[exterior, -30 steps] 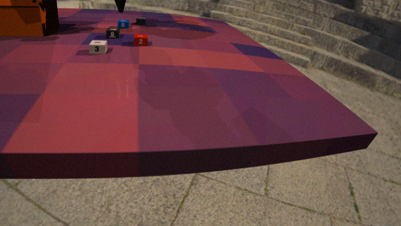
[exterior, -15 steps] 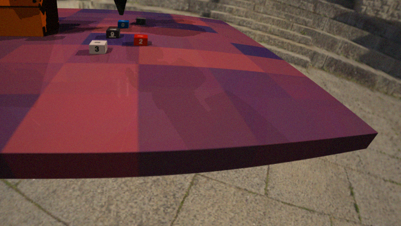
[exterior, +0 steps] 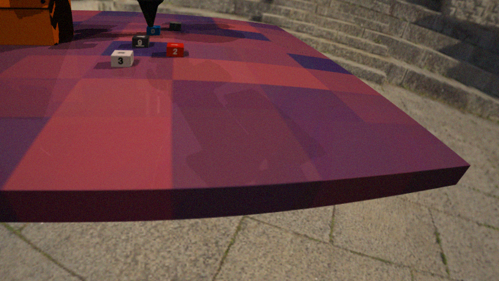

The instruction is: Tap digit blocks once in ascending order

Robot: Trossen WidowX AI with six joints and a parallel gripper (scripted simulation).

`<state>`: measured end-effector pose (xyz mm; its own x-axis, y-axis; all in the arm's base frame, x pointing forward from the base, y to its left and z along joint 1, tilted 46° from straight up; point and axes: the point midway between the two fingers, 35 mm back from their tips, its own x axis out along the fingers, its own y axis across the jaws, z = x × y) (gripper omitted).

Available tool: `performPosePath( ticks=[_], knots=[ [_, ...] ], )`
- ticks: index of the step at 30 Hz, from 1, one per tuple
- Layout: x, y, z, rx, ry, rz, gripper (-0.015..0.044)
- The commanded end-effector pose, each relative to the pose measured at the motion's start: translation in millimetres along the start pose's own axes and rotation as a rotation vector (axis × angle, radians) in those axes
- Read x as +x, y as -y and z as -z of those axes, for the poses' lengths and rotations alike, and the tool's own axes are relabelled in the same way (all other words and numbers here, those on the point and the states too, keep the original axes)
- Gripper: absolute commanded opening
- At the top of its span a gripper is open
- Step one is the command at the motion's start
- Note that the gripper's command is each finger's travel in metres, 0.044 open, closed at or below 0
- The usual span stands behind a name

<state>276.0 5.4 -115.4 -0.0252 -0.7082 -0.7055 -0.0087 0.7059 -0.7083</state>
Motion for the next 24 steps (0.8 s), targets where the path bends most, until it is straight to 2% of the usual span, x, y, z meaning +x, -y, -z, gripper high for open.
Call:
performPosePath(
  ticks=[1, 5, 10, 15, 22, 24],
  knots=[
    [2.9, 0.8, 0.7, -0.004, 0.001, 0.007, 0.0020],
    [-23.8, 0.1, 0.4, -0.004, 0.001, 0.004, 0.0020],
    [-30.6, -0.1, 0.1, -0.004, 0.001, 0.004, 0.0020],
    [-105.2, -1.0, 0.1, -0.005, 0.001, 0.001, 0.0020],
    [-109.0, 1.6, -1.4, -0.005, 0.000, 0.000, 0.0020],
    [-111.0, 21.9, -16.1, -0.007, 0.002, -0.008, 0.0020]
  ],
)
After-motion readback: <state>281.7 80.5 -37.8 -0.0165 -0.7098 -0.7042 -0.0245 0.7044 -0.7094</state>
